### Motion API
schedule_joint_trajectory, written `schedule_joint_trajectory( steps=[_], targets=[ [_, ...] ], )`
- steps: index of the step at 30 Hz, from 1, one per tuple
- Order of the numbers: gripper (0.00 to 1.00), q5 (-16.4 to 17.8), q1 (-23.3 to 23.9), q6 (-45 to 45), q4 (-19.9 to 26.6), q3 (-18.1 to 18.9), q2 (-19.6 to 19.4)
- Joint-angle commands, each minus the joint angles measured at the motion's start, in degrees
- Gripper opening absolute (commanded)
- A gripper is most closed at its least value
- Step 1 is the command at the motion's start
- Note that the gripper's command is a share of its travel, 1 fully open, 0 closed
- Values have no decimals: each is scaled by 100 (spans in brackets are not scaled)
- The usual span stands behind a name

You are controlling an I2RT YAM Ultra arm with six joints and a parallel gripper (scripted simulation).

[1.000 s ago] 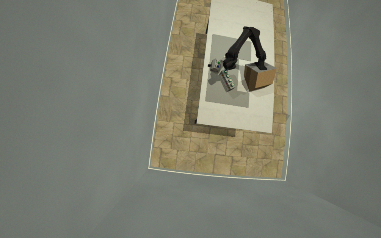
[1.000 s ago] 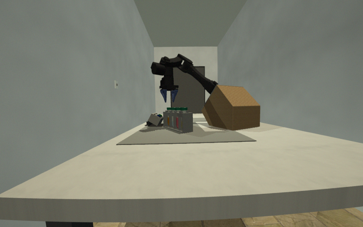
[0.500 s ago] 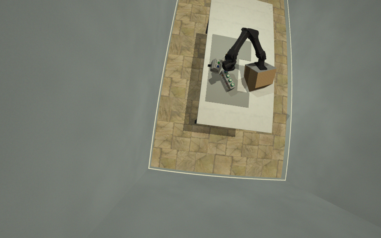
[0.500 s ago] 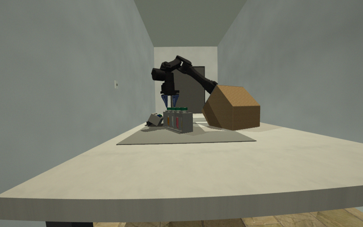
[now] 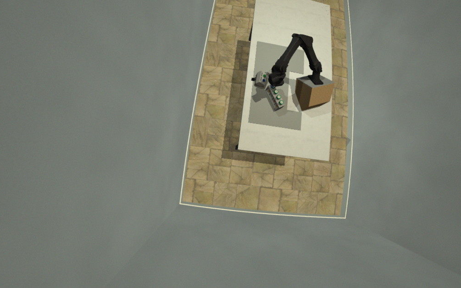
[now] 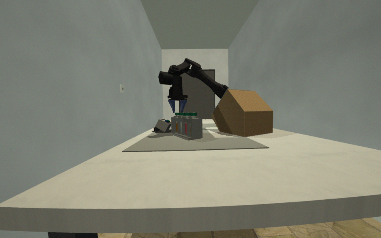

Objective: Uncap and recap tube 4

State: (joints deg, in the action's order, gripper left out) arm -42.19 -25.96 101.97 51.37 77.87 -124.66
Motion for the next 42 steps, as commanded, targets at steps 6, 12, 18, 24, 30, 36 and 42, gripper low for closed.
schedule_joint_trajectory(
  steps=[6, 12, 18, 24, 30, 36, 42],
  targets=[
    [49, -69, -42, -86, -74, -118, 155],
    [49, -69, -83, -95, -37, -24, 170],
    [49, -74, 5, -133, -178, -161, 152],
    [49, -78, 32, -176, -260, -124, 73],
    [49, -80, 38, -211, -326, -219, 13],
    [49, -48, 81, -204, -302, -144, 28],
    [49, -83, 23, -237, -319, -240, 9]
  ],
)
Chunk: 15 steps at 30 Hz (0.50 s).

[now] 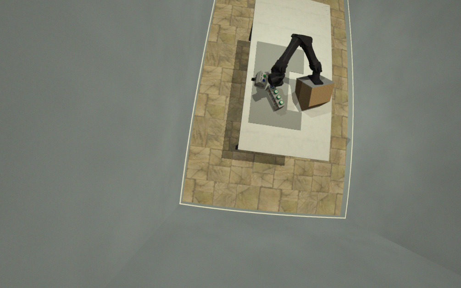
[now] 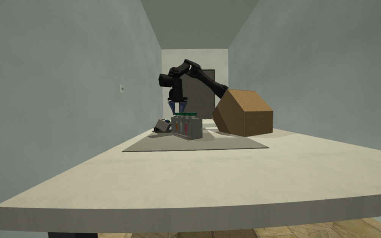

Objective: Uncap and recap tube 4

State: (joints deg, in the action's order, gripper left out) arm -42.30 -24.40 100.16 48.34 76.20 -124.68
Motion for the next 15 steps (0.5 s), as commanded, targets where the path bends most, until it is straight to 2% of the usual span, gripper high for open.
schedule_joint_trajectory(
  steps=[1, 2, 4, 5, 15],
  targets=[
    [49, -72, -132, -56, -15, -74, 11],
    [49, -72, -132, -56, -11, 61, 17],
    [49, -71, -133, -55, -5, 88, 0],
    [0, -37, -76, -20, -3, 19, 27],
    [0, -37, -75, -21, -5, 17, 27]
  ],
)
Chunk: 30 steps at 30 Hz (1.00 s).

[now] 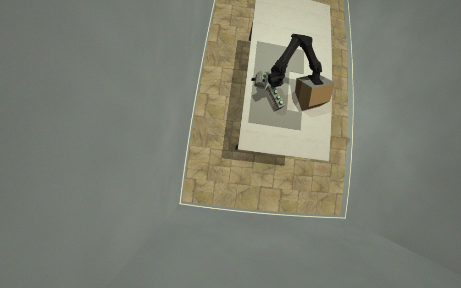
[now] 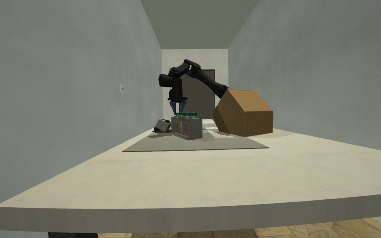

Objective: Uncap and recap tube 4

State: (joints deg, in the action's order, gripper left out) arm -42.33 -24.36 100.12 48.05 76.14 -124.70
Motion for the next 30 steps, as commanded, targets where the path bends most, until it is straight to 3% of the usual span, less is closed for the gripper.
schedule_joint_trajectory(
  steps=[1, 4, 18, 20, 30],
  targets=[
    [0, -35, -80, -17, 23, 24, 29],
    [0, -35, -80, -17, 23, 24, 29],
    [0, -69, -143, -4054, 111, 149, 42],
    [0, -69, -143, -4054, 111, 149, 42],
    [0, -68, -146, -6915, 118, 157, 52]
  ],
)
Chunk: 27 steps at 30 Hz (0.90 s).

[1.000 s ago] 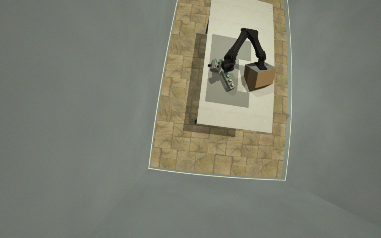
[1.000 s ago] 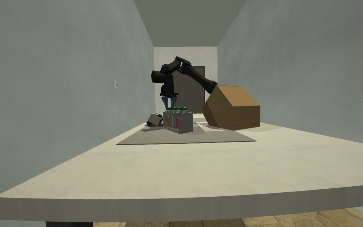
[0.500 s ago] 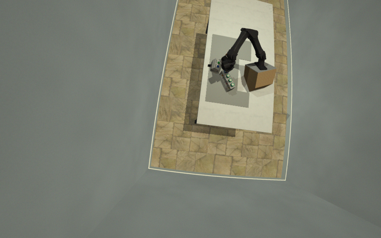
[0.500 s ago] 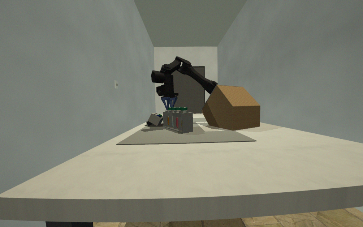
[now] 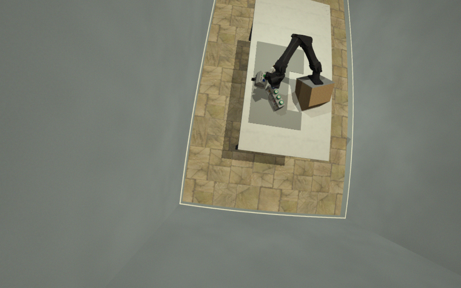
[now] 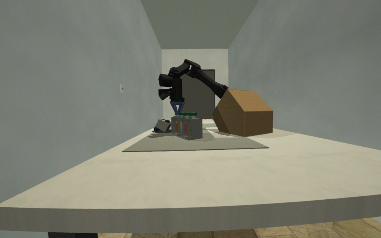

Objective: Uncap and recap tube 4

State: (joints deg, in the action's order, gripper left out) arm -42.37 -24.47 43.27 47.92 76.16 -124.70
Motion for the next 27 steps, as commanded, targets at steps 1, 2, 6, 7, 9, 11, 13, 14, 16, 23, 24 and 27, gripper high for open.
schedule_joint_trajectory(
  steps=[1, 2, 6, 7, 9, 11, 13, 14, 16, 23, 24, 27],
  targets=[
    [0, -64, -135, -1516, 132, 155, 53],
    [0, -64, -136, -1802, 133, 156, 54],
    [0, -63, -137, -2660, 135, 157, 57],
    [0, -63, -137, -2660, 135, 157, 57],
    [0, -63, -137, -3233, 135, 157, 62],
    [0, -63, -137, -3805, 137, 157, 63],
    [0, -63, -138, -4377, 139, 158, 64],
    [0, -63, -138, -4663, 139, 159, 65],
    [0, -63, -139, -5235, 141, 159, 67],
    [0, -62, -141, -6952, 145, 161, 72],
    [0, -62, -141, -6952, 145, 161, 72],
    [0, -62, -141, -7811, 147, 162, 77]
  ],
)
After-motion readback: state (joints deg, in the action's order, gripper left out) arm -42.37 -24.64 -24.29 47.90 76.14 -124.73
